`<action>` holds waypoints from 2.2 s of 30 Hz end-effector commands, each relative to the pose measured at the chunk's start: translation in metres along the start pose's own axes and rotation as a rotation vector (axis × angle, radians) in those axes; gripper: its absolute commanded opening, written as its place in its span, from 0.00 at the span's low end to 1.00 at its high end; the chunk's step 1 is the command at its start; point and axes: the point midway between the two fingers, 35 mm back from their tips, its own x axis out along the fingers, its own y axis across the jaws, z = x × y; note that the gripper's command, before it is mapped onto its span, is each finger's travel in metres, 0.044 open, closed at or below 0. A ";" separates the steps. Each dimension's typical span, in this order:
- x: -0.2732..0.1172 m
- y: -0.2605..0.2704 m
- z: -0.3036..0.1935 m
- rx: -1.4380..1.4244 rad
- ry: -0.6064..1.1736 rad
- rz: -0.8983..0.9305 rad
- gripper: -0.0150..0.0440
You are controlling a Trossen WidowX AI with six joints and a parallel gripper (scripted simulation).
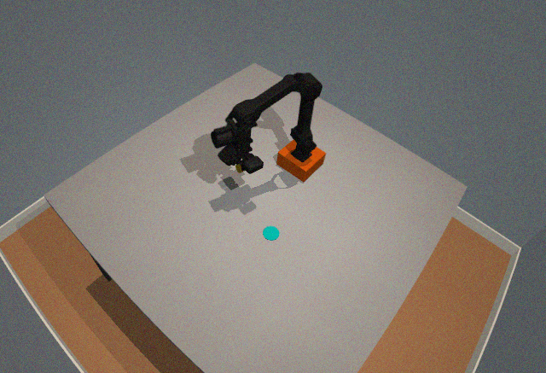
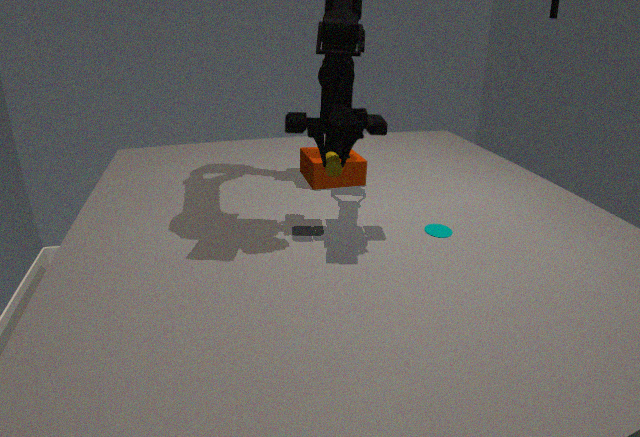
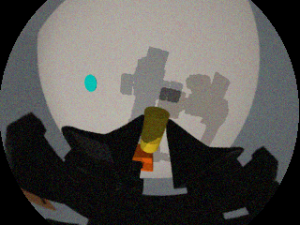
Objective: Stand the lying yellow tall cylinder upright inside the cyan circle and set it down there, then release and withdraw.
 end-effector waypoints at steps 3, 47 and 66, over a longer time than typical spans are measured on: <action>-0.002 0.014 0.008 -0.110 0.001 0.000 0.43; -0.013 0.140 0.032 -0.910 -0.010 0.011 0.43; -0.016 0.200 0.025 -1.252 -0.016 0.021 0.43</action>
